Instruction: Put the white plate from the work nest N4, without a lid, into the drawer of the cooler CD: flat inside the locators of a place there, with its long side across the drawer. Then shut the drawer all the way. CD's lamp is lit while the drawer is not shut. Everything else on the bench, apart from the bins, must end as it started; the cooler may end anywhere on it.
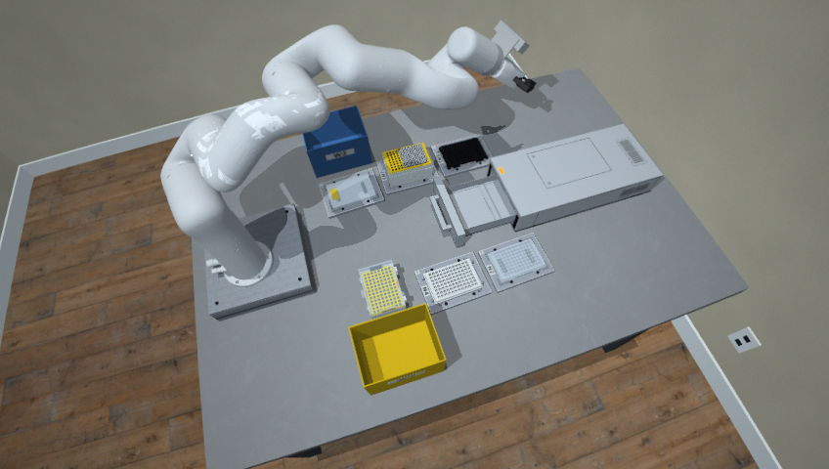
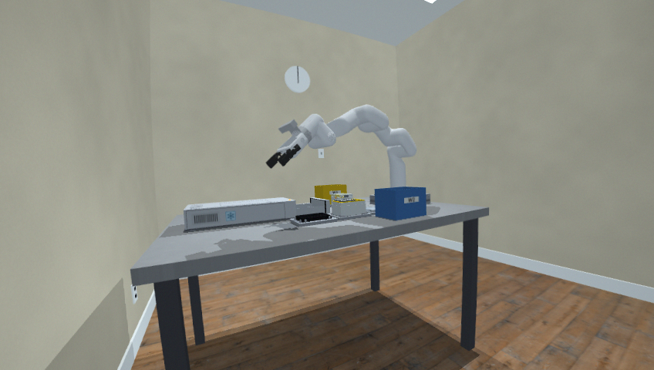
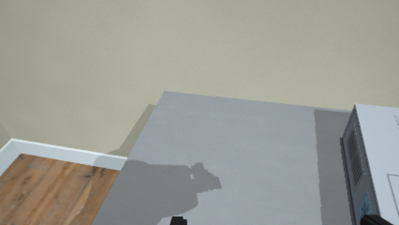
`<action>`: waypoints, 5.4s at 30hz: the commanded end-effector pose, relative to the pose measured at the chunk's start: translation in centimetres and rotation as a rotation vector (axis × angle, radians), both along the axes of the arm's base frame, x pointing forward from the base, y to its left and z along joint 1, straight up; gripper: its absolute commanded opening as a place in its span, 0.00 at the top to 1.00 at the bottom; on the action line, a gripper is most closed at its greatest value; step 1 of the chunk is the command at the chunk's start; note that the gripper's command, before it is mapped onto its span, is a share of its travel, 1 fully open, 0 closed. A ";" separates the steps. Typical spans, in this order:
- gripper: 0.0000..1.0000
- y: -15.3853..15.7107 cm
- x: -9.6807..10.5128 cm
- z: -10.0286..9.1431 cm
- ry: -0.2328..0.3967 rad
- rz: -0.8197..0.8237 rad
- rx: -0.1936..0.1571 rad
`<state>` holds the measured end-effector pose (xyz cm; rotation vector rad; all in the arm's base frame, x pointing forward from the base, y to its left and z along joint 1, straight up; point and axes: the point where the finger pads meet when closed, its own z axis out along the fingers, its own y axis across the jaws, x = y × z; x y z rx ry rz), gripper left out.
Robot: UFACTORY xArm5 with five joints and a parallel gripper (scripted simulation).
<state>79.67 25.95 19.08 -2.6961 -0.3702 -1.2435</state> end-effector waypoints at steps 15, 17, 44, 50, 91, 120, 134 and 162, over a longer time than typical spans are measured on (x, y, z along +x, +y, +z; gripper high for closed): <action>0.00 -5.1 -3.2 2.5 0.136 -0.050 -0.047; 0.00 -5.9 -3.7 2.7 0.165 -0.060 -0.056; 0.00 -12.7 -10.6 4.9 0.349 -0.119 -0.101; 0.00 -13.9 -12.1 5.2 0.380 -0.128 -0.107; 0.00 -21.5 -25.8 6.5 0.663 -0.209 -0.146; 0.00 -25.0 -35.7 6.3 0.791 -0.241 -0.153; 0.00 -23.8 -37.2 1.7 0.843 -0.212 -0.179; 0.12 -23.6 -32.1 -3.8 0.775 0.255 -0.387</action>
